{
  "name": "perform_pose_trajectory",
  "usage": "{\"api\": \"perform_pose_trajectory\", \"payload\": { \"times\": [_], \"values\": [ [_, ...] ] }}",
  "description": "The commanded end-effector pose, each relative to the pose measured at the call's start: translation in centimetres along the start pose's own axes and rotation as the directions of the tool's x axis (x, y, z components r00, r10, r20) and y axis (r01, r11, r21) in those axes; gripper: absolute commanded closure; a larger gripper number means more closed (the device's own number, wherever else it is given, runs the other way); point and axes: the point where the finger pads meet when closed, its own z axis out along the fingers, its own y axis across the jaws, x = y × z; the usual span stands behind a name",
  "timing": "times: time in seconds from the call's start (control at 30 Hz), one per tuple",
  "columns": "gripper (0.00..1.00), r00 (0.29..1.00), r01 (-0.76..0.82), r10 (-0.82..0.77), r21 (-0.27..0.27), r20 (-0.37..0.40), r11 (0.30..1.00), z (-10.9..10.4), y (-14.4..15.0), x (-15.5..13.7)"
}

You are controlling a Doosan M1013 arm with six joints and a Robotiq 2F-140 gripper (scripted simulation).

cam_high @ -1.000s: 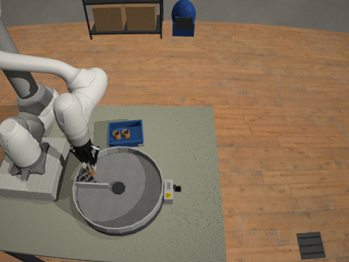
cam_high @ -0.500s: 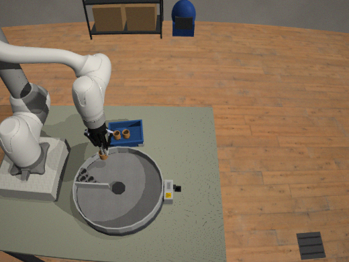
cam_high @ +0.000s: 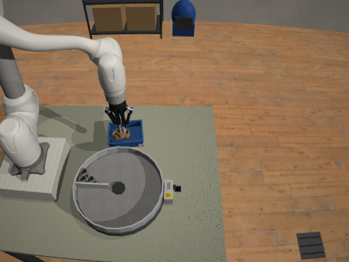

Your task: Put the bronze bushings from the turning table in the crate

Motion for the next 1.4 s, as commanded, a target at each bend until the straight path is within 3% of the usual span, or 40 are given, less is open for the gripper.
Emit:
{"api": "perform_pose_trajectory", "payload": {
  "times": [0.0, 0.17, 0.33, 1.37],
  "values": [
    [1.0, 1.0, -0.001, 0.001, -0.001, -0.003, 1.0, 0.1, -1.7, -2.9],
    [1.0, 1.0, -0.001, 0.001, -0.001, -0.003, 1.0, 0.1, -3.9, -6.7],
    [1.0, 1.0, -0.001, 0.001, -0.001, -0.003, 1.0, 0.1, -4.9, -8.6],
    [1.0, 1.0, -0.001, 0.001, -0.001, -0.003, 1.0, 0.1, -5.1, -8.9]
  ]
}}
